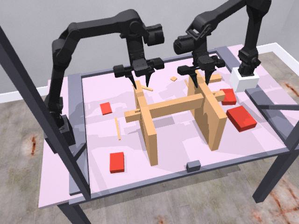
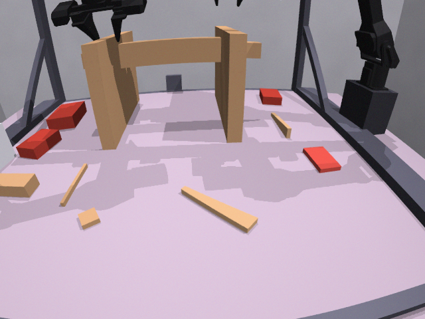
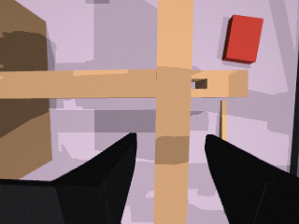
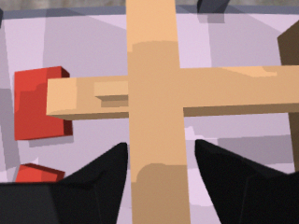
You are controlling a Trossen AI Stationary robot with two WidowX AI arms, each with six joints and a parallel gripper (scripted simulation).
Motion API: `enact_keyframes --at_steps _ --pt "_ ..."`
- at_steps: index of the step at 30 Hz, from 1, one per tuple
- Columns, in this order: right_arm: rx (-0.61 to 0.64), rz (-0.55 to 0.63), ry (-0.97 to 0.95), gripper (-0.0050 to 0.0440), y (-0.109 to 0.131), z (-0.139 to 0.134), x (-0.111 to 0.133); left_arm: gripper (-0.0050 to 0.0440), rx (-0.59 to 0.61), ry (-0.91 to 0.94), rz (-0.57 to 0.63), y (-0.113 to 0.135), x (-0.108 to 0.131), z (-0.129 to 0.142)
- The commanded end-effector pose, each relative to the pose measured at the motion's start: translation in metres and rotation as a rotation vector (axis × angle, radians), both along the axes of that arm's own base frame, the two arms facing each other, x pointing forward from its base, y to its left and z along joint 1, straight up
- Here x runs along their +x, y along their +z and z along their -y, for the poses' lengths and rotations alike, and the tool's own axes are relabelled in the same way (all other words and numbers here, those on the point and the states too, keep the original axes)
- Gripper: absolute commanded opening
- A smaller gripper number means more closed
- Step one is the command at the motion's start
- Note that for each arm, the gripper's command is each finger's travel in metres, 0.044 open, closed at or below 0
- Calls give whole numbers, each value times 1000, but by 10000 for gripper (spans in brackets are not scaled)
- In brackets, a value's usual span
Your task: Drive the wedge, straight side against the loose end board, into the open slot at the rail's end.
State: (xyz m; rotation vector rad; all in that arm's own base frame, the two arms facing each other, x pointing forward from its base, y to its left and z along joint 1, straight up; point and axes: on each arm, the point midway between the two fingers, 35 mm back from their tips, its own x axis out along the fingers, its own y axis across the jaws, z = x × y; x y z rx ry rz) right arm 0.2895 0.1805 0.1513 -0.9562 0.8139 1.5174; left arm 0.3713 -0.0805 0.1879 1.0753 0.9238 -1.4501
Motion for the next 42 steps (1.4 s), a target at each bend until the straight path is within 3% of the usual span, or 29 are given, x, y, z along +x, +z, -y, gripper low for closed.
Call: enact_keyframes --at_steps 1,7,9,14,17,18,24,27,36,37,42 --pt "14 40 0 205 19 -1 3 205 -4 3 15 6 -1 0" --pt "9 26 0 205 13 0 2 205 -4 3 15 6 -1 0" --pt "16 44 0 205 36 -1 4 205 -4 3 15 6 -1 0" --pt "11 30 0 205 52 -1 3 205 -4 3 15 6 -1 0" --pt "8 24 0 205 43 0 2 205 -4 3 15 6 -1 0" --pt "13 34 0 205 58 -1 3 205 -4 3 15 6 -1 0" --pt "13 34 0 205 85 -1 3 205 -4 3 15 6 -1 0" --pt "3 10 0 205 65 1 -1 205 -4 3 15 6 -1 0" --pt "10 29 0 205 74 0 1 205 -4 3 15 6 -1 0" --pt "5 29 -20 205 72 4 -2 100 2 16 32 11 -4 -3" --pt "11 69 -87 205 73 10 4 100 8 83 80 14 -1 -6"
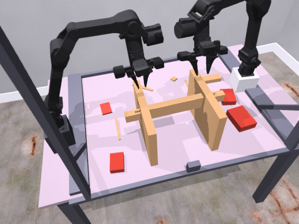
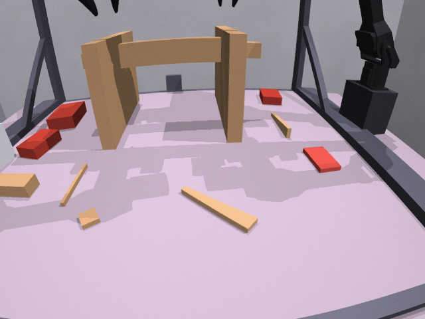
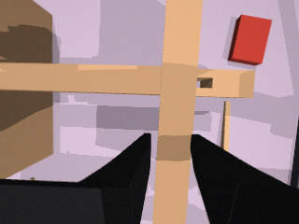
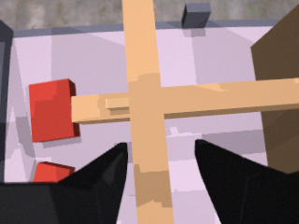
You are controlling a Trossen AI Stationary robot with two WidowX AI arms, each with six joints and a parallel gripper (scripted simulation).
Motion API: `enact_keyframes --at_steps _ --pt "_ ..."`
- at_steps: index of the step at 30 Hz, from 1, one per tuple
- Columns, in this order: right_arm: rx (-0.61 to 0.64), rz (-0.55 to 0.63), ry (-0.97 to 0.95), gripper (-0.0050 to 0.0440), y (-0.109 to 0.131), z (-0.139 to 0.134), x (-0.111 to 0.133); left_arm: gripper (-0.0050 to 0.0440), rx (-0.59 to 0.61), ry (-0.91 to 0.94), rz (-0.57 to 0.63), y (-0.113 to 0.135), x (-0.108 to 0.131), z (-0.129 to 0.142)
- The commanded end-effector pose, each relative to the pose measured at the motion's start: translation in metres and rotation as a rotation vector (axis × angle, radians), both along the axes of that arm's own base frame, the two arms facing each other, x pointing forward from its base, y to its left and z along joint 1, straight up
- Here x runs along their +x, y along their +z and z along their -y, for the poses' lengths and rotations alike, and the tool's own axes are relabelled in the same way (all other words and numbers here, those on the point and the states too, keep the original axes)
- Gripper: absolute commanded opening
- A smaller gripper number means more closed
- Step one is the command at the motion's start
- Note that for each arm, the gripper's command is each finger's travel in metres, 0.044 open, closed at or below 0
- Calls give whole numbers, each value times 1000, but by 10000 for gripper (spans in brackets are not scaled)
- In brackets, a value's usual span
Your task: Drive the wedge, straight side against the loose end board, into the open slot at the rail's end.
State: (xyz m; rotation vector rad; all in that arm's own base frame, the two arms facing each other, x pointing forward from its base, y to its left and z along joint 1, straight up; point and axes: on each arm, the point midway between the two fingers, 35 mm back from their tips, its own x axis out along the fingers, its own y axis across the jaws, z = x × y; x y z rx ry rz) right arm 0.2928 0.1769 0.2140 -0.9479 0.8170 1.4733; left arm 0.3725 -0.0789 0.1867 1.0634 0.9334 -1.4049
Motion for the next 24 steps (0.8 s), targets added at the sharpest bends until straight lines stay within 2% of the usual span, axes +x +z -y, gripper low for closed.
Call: enact_keyframes --at_steps 1,10,16,24 --pt "14 64 -66 205 11 8 3 100 5 60 81 16 -1 -5" --pt "40 169 -252 205 13 23 20 100 -3 249 210 26 6 -13" --pt "99 286 -455 205 23 41 37 100 -50 456 359 41 13 -22" --pt "152 366 -599 205 30 56 46 100 -104 598 457 52 15 -29"
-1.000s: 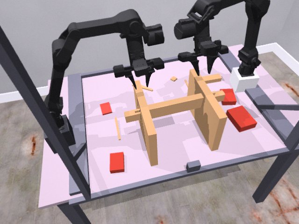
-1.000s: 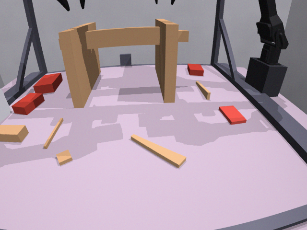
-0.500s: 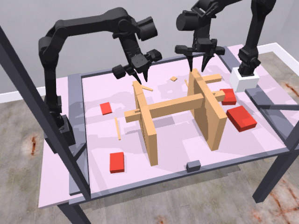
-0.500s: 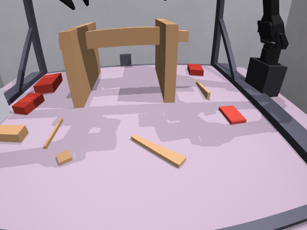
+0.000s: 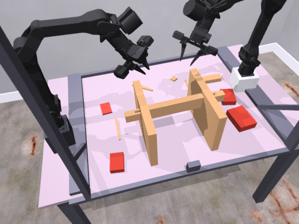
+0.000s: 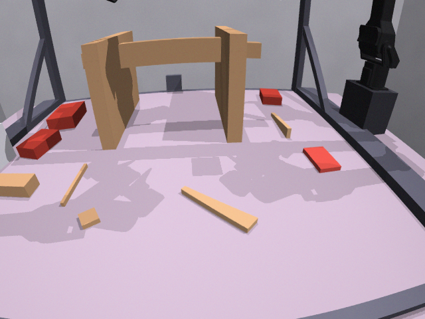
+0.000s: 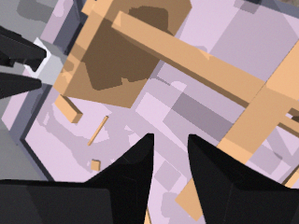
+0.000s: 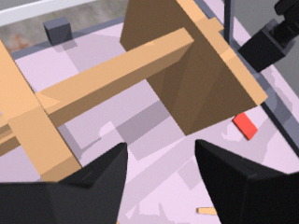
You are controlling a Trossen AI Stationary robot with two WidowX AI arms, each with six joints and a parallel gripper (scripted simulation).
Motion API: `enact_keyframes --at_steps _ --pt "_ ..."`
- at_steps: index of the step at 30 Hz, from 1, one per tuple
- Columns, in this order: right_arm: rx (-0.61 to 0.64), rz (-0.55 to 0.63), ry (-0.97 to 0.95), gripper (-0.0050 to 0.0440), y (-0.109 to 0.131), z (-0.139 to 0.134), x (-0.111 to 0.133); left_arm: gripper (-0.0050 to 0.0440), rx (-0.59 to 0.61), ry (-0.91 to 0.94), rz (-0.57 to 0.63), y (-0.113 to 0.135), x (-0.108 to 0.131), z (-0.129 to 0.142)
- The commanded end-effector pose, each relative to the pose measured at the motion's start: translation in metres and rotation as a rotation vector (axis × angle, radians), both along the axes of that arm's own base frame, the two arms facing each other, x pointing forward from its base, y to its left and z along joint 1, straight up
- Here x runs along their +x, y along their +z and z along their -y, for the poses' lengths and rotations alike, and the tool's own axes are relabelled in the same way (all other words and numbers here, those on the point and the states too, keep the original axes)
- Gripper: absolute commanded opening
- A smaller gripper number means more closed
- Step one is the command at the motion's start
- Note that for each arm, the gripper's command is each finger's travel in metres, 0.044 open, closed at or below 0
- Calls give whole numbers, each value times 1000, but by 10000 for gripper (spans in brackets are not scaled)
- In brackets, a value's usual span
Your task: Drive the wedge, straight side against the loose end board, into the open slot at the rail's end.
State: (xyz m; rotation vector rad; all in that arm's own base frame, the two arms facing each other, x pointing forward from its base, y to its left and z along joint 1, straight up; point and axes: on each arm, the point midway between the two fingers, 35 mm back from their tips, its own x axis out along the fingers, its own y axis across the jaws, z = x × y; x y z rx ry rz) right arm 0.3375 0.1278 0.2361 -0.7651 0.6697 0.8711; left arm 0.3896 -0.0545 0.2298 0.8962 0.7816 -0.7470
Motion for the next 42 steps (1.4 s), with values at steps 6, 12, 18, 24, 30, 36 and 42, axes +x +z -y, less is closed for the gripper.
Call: enact_keyframes --at_steps 6,12,18,24,30,36,42 --pt "34 64 -74 205 10 8 3 100 -27 70 79 12 -1 -4" --pt "25 49 -65 205 6 9 2 100 -28 58 43 3 -2 -4" --pt "70 107 -164 205 12 20 5 100 -96 192 -55 -17 -5 -14" --pt "181 227 -344 205 26 41 11 100 -216 430 -180 -35 -14 -27" --pt "341 380 -539 205 47 68 10 100 -331 703 -326 -57 -27 -43" --pt "462 482 -656 205 60 87 5 100 -400 890 -419 -71 -37 -53" --pt "668 637 -797 205 79 114 -11 100 -464 1095 -517 -85 -49 -62"
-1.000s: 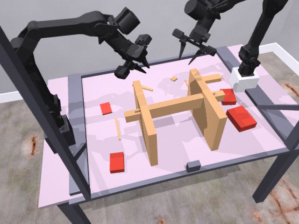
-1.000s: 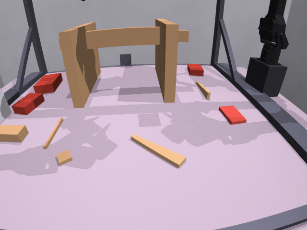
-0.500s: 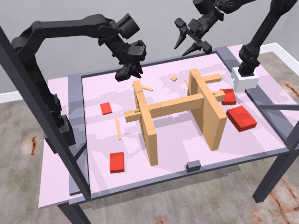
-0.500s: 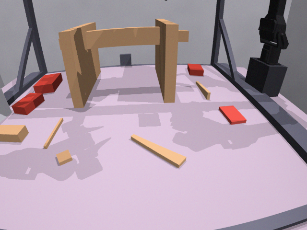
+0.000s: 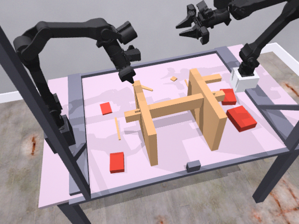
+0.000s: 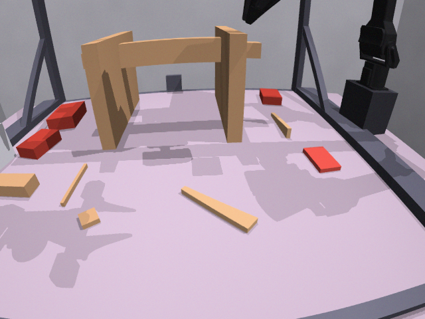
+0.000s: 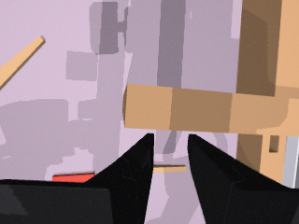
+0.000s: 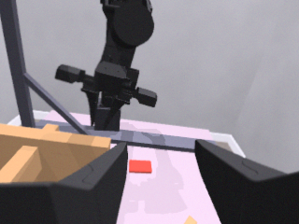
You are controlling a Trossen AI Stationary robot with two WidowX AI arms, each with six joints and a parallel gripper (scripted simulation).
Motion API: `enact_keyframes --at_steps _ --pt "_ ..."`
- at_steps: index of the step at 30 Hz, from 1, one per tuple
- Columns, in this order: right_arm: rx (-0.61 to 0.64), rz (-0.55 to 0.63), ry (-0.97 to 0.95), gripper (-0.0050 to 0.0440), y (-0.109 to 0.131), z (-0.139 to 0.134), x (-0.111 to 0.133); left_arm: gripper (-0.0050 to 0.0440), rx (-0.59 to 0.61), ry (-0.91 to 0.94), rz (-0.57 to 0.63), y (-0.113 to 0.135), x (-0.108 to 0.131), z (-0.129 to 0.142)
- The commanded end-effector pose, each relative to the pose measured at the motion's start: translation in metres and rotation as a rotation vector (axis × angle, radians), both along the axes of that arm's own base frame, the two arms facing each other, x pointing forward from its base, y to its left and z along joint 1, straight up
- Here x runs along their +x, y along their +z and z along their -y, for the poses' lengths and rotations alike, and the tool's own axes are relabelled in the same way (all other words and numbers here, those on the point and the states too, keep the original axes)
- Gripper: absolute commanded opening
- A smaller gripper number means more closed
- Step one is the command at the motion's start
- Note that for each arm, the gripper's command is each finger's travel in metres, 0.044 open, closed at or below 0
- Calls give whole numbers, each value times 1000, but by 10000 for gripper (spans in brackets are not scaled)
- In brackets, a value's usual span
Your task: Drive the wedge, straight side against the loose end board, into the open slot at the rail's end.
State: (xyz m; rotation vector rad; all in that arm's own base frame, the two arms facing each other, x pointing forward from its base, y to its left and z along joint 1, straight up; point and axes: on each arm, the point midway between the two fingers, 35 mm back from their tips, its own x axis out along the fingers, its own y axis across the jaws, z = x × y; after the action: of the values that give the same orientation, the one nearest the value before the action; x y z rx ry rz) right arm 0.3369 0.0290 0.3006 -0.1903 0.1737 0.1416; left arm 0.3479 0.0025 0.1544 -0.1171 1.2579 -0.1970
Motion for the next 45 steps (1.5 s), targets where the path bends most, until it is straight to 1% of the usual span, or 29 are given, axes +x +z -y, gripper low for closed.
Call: enact_keyframes --at_steps 1,4,8,9,11,13,26,28,35,37,38,39,43,45 --pt "124 155 -100 205 17 19 -14 100 -49 128 -76 -11 -9 -6" --pt "196 237 -137 205 27 28 -23 100 -81 229 -131 -18 -15 -11" --pt "222 270 -152 205 31 32 -26 100 -124 372 -203 -26 -24 -16" --pt "215 262 -148 205 31 31 -24 100 -133 407 -220 -28 -26 -18" --pt "215 262 -148 205 31 31 -24 100 -133 407 -220 -28 -26 -18" --pt "188 237 -144 205 25 30 -22 100 -152 479 -258 -32 -31 -20" --pt "188 231 -146 205 23 31 -23 100 -283 1131 -588 -61 -73 -37" --pt "188 231 -146 205 23 31 -23 100 -283 1131 -588 -61 -73 -37" --pt "188 231 -146 205 23 31 -23 100 -316 1453 -744 -71 -93 -42" --pt "188 231 -146 205 23 31 -23 100 -302 1399 -753 -92 -91 -38" --pt "188 231 -146 205 23 31 -23 100 -310 1374 -710 -93 -84 -41" --pt "188 231 -146 205 23 31 -23 100 -308 1377 -690 -94 -82 -45" --pt "188 231 -146 205 23 31 -23 100 -302 1385 -706 -110 -83 -45" --pt "188 231 -146 205 23 31 -23 100 -302 1385 -706 -110 -83 -45"
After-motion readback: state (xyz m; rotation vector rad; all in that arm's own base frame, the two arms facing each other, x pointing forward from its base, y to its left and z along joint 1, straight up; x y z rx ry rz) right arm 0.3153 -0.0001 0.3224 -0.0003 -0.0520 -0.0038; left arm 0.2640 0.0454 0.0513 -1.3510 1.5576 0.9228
